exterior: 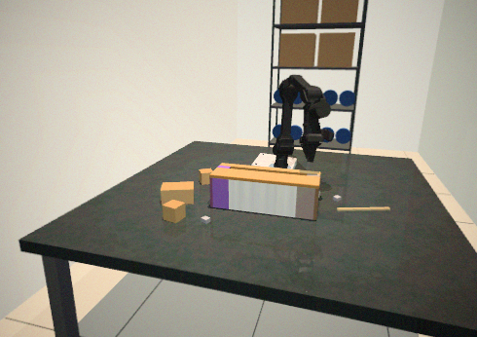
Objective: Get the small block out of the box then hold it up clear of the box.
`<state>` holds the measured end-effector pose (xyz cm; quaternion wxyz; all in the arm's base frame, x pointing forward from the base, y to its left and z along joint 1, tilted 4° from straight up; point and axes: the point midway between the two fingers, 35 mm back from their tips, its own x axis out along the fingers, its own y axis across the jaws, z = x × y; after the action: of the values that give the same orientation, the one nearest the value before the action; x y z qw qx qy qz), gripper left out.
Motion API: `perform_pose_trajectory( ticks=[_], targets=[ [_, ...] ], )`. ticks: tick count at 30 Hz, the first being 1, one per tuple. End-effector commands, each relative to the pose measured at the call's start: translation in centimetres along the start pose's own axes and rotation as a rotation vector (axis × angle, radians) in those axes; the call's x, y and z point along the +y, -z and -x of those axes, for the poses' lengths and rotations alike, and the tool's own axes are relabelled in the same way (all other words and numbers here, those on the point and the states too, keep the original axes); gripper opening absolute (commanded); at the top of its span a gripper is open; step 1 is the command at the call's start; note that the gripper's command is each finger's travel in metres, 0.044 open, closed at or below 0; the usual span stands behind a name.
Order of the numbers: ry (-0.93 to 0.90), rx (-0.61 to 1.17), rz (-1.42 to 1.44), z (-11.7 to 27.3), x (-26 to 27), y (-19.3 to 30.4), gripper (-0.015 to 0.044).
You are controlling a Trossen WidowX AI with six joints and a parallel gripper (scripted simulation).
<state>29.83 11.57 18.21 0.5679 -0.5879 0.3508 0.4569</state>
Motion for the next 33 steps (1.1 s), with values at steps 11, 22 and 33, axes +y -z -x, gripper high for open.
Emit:
perform_pose_trajectory(
  ticks=[11,22,33],
  targets=[
    [0.043,0.156,1.371,0.8,1.1,-1.2,0.0285],
    [0.043,0.156,1.371,0.8,1.1,-1.2,0.0285],
    [0.043,0.155,1.371,-6.5,3.0,-1.7,0.0285]
  ],
)
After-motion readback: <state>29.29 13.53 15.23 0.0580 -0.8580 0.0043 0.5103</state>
